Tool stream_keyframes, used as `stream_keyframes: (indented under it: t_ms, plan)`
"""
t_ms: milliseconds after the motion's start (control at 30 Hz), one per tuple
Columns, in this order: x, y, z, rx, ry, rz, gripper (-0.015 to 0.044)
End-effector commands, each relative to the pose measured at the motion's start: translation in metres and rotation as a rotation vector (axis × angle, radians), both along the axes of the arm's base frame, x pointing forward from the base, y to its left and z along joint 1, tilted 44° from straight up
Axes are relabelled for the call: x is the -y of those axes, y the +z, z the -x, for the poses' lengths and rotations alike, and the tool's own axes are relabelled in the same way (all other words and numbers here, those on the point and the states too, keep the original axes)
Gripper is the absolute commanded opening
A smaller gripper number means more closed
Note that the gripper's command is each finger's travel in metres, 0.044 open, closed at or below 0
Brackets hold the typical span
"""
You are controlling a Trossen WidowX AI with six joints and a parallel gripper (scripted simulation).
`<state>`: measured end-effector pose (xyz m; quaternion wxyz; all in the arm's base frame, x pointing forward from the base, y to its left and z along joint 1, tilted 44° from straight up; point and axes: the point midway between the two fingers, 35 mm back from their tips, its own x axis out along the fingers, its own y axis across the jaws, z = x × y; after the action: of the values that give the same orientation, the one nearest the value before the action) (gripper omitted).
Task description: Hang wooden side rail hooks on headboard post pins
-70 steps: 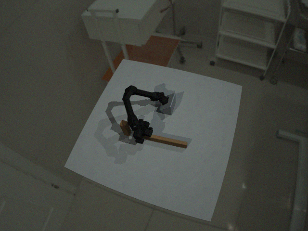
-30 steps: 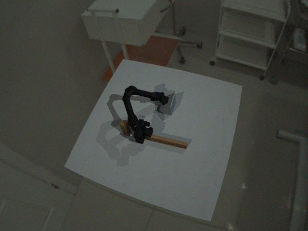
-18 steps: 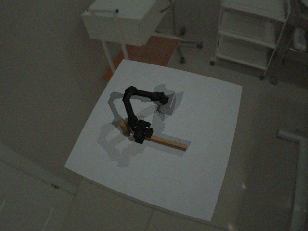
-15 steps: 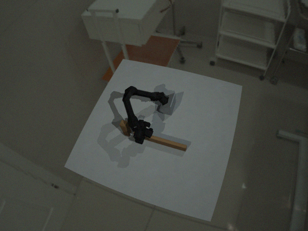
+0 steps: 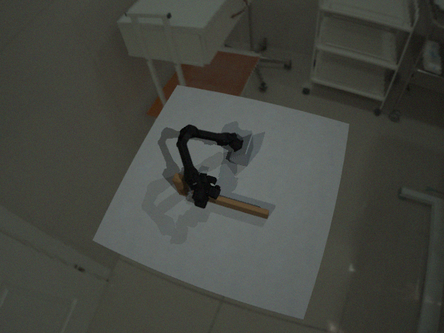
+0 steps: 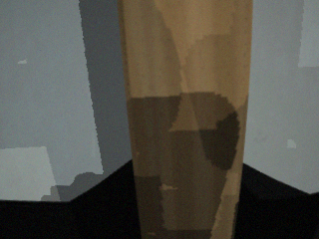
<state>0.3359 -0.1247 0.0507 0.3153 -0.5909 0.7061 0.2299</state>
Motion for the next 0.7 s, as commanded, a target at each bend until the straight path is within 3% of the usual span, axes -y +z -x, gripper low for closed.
stream_keyframes:
  t_ms: [0,667]
  plan:
    - [-0.0001,-0.0001,0.0003,0.0,0.0,0.0,0.0]
    - [-0.0022,0.002,0.0,0.024,-0.013,0.004,0.0]
